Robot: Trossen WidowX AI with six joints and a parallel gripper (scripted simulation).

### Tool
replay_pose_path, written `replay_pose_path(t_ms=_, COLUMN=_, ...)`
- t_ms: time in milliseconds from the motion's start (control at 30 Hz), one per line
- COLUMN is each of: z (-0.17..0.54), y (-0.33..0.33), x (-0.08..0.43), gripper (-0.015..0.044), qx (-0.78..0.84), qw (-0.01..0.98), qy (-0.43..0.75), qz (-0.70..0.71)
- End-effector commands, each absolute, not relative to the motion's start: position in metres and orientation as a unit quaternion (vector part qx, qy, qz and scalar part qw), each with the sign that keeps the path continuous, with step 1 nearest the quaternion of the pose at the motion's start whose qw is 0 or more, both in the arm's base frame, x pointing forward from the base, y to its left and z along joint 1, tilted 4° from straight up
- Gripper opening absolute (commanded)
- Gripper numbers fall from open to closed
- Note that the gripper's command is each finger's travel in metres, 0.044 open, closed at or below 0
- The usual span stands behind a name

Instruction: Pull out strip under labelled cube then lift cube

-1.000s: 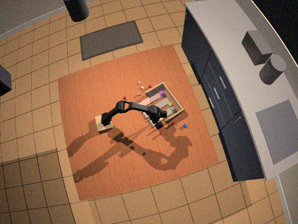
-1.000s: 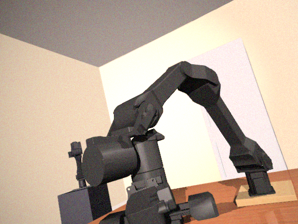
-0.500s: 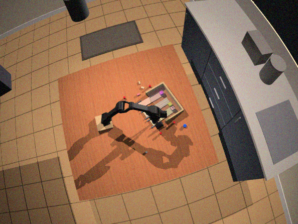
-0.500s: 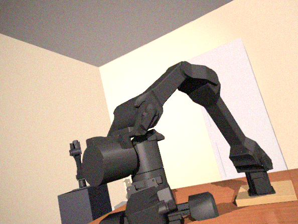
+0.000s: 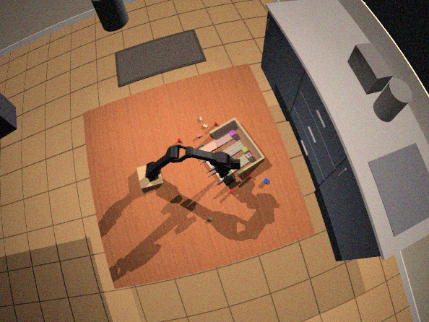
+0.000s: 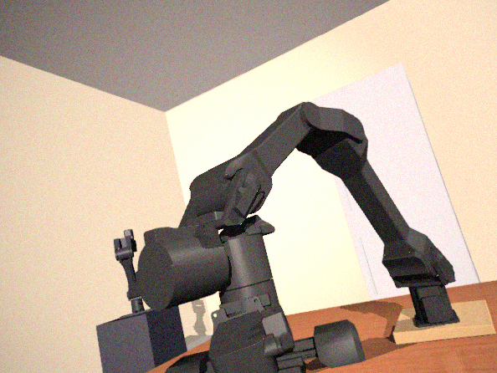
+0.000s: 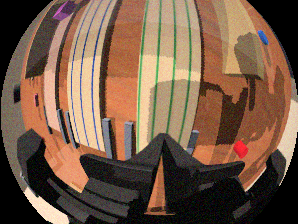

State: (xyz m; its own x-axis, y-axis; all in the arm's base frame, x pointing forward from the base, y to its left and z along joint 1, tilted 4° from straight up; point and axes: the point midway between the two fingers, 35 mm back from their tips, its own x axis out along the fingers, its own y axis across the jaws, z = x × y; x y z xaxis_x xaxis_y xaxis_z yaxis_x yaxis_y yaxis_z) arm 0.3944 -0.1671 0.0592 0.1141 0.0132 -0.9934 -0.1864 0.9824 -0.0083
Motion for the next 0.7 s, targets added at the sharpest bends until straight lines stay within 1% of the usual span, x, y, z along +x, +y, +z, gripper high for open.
replay_pose_path(t_ms=0, z=0.0562, y=-0.1677, x=0.3946, gripper=0.0000, qx=-0.067, qw=0.742, qy=0.664, qz=0.067)
replay_pose_path(t_ms=667, z=0.0542, y=-0.1678, x=0.3951, gripper=0.0000, qx=-0.067, qw=0.742, qy=0.664, qz=0.067)
